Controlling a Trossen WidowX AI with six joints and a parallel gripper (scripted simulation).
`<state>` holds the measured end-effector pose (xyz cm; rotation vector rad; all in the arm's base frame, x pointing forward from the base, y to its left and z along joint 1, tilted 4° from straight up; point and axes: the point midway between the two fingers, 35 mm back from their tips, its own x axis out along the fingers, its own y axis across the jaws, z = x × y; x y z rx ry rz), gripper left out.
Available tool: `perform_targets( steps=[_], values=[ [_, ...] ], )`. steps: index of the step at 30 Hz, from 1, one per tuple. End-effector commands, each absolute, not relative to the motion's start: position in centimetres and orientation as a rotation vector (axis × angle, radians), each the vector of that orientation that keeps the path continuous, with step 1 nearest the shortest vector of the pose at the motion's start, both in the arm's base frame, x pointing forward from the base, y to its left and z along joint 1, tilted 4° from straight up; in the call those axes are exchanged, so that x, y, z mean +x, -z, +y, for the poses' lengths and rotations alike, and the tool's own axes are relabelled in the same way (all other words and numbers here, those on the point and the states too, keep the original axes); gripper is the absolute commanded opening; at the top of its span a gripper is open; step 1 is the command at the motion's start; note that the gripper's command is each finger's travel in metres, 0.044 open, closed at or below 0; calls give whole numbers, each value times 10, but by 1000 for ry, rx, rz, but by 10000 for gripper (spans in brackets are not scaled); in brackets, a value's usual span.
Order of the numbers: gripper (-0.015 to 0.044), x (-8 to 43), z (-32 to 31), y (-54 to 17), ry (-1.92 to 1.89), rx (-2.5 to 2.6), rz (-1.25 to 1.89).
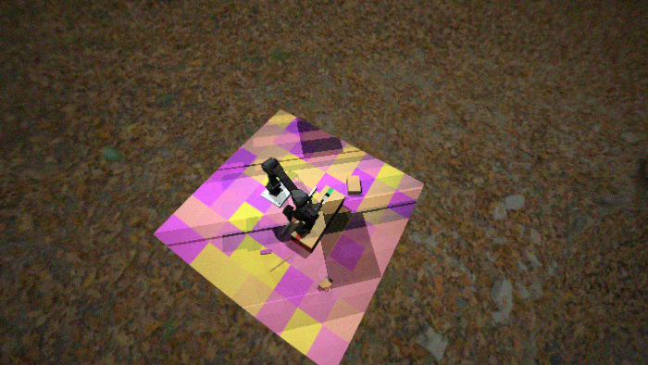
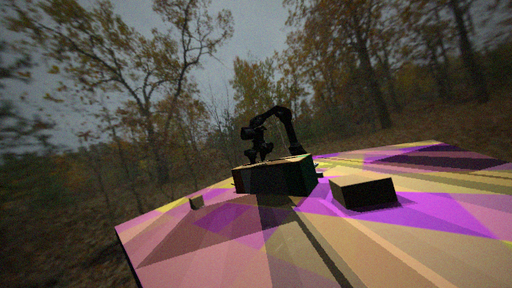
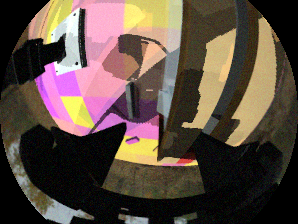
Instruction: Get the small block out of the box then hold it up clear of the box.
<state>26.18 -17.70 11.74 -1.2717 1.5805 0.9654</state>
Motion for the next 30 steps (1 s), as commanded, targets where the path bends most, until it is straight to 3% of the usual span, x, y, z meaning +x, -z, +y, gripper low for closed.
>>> perform_targets(
  steps=[1, 16, 17, 21, 30],
  values=[
    [400, 261, -177, -154, -940, -1280, 1584],
    [400, 262, -177, -152, -937, -1286, 1577],
    [374, 262, -177, -152, -921, -1272, 1580],
    [285, 258, -181, -152, -605, -991, 1620],
    [285, 245, -194, -154, 173, -168, 1543]
  ],
)
